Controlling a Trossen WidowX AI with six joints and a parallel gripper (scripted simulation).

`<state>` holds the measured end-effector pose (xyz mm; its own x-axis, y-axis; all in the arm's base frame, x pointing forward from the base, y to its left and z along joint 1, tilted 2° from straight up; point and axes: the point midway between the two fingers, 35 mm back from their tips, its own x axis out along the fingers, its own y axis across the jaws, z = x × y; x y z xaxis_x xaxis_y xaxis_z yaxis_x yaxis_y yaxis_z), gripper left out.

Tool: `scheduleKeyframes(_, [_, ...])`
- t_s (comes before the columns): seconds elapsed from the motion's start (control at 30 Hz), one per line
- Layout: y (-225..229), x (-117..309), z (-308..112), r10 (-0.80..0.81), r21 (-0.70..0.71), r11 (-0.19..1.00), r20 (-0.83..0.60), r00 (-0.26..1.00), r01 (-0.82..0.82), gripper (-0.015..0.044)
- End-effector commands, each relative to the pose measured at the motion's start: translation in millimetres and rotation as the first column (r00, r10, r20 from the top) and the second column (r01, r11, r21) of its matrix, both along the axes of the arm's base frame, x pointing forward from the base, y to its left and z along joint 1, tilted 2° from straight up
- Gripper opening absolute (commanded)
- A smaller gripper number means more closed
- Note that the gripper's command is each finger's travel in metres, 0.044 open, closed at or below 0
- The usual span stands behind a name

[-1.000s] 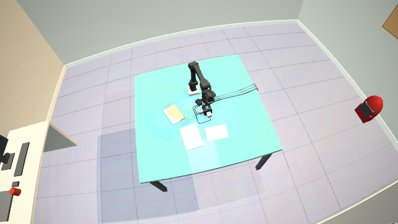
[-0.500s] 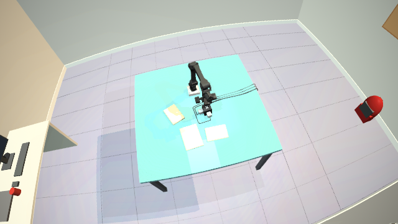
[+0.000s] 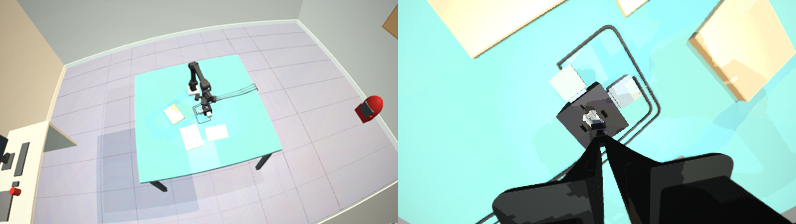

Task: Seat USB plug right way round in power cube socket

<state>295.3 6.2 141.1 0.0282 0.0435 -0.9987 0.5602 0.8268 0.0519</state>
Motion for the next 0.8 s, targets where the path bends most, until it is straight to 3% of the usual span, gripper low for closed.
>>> scheduleKeyframes(0.0, [0.0, 0.2, -0.2, -0.101, 0.002, 0.995, -0.004, 0.995, 0.101, 0.0])
scheduleKeyframes(0.37, [0.0, 0.2, -0.2, -0.379, 0.007, 0.925, -0.018, 0.925, 0.379, 0.0])
scheduleKeyframes(0.77, [0.0, 0.2, -0.2, -0.646, 0.008, 0.763, -0.034, 0.763, 0.646, 0.0])
